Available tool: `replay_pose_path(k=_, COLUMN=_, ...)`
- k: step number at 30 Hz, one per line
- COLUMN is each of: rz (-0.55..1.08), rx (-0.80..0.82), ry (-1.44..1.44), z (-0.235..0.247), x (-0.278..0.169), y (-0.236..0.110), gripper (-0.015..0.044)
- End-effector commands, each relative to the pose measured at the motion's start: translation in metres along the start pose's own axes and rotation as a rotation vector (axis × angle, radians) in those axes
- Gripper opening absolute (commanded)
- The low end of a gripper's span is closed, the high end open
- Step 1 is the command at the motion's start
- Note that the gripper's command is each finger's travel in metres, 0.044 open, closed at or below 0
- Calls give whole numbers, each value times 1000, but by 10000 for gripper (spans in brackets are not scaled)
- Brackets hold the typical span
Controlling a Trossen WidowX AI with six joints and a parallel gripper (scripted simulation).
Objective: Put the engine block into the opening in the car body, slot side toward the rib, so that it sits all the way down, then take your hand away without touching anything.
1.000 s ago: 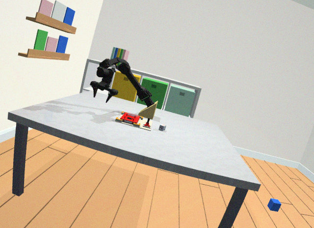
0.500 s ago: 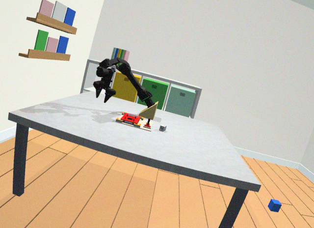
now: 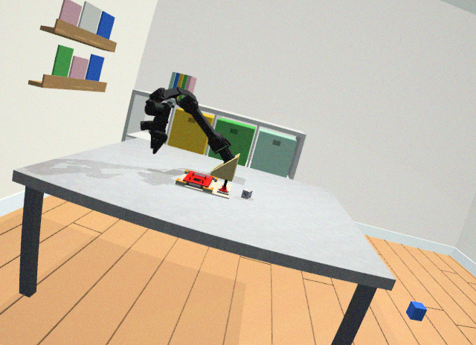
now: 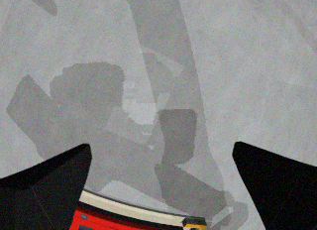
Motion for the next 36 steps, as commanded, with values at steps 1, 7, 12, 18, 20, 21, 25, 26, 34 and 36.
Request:
replay_pose_path(k=1, rz=9, rx=7, ry=114, z=-1, x=1, y=-1, gripper=440)
replay_pose_path(k=7, rz=22, rx=11, ry=321, z=-2, x=3, y=-2, gripper=440)
replay_pose_path(k=12, rz=34, rx=12, ry=494, z=-2, x=4, y=-3, gripper=440)
replay_pose_path(k=18, rz=48, rx=12, ry=695, z=-3, x=6, y=-4, gripper=440)
replay_pose_path(k=20, rz=50, rx=11, ry=718, z=-3, x=6, y=-4, gripper=440)
replay_pose_path(k=21, rz=50, rx=11, ry=718, z=-3, x=6, y=-4, gripper=440)
replay_pose_path(k=25, rz=69, rx=15, ry=717, z=14, x=-13, y=-4, gripper=440)
replay_pose_path(k=26, rz=81, rx=17, ry=717, z=26, x=-27, y=-4, gripper=440)
replay_pose_path(k=34, rz=143, rx=11, ry=708, z=92, x=-157, y=-14, gripper=440)
replay_pose_path(k=36, rz=148, rx=6, ry=706, z=100, x=-194, y=-18, gripper=440)
Point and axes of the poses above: the point midway between the two fingers, 35 mm back from their tips, its own y axis out along the fingers, its own z axis across the jaws, x = y × z, the point moved 10 cm from there along -y, back along the fingers, and after that the axes turned 12 degrees about y, right-handed, at the moved point
